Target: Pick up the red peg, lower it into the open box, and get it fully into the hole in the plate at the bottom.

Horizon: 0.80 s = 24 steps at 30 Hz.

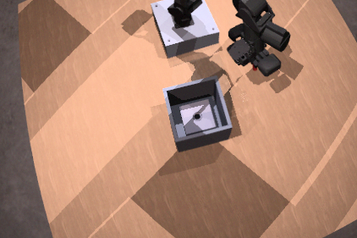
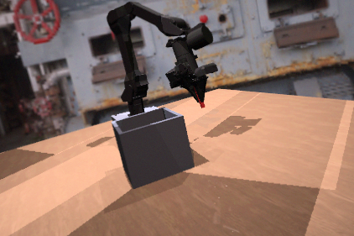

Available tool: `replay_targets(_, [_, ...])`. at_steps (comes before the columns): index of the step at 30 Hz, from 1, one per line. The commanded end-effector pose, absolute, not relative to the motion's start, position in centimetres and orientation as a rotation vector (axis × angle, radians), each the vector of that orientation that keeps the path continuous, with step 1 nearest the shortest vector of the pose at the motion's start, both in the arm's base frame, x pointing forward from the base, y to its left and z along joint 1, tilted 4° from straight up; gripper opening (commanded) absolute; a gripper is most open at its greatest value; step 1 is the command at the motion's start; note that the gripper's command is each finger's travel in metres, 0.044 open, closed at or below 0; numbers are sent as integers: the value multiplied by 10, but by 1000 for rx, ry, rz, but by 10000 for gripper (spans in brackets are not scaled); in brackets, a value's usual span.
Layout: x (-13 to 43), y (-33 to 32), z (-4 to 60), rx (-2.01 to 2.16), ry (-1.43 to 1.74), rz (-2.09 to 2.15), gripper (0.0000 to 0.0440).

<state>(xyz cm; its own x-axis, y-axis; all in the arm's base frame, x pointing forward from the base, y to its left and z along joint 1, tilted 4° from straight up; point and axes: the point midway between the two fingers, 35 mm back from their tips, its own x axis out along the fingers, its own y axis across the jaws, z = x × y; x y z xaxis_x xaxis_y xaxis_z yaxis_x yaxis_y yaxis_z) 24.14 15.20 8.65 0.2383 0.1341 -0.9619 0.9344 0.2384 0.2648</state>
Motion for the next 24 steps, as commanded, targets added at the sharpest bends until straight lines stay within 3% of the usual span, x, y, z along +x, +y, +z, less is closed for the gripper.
replay_targets(1, [252, 144, 105, 1202, 1166, -756, 0])
replay_targets(24, [284, 65, 144, 1158, 1044, -842, 0])
